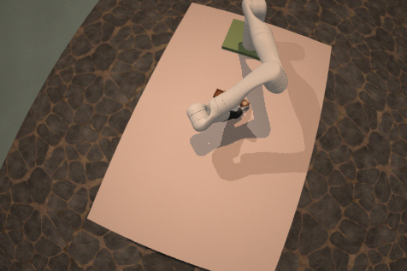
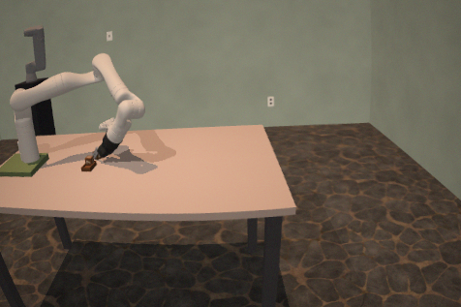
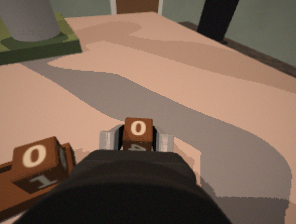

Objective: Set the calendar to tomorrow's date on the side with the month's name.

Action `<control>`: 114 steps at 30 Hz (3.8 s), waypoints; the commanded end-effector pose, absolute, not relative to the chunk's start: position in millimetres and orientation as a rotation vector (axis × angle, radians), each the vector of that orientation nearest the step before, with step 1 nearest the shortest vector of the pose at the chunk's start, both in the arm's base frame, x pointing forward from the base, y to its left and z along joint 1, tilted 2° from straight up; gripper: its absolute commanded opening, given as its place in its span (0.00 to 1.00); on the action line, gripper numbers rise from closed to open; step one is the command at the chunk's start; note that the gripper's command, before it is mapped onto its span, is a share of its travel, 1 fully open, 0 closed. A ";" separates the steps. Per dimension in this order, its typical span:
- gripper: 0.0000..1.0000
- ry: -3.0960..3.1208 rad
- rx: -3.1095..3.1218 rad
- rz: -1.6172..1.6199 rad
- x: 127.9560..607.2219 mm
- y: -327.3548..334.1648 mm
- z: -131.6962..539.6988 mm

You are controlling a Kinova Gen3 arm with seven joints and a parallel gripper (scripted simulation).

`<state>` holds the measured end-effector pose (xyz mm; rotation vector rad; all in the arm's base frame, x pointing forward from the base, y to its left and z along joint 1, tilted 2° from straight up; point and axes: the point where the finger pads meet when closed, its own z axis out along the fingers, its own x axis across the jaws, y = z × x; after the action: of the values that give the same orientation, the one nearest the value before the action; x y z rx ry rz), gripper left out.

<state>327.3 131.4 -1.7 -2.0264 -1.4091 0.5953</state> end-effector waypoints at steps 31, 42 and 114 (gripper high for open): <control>1.00 -1.410 -2.027 0.593 327.7 131.6 -0.2; 1.00 -1.410 -2.027 0.593 327.5 132.1 16.1; 1.00 -1.695 -2.418 0.233 321.8 135.6 69.8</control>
<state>325.8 128.4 68.0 -2.4302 -1.6759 0.2411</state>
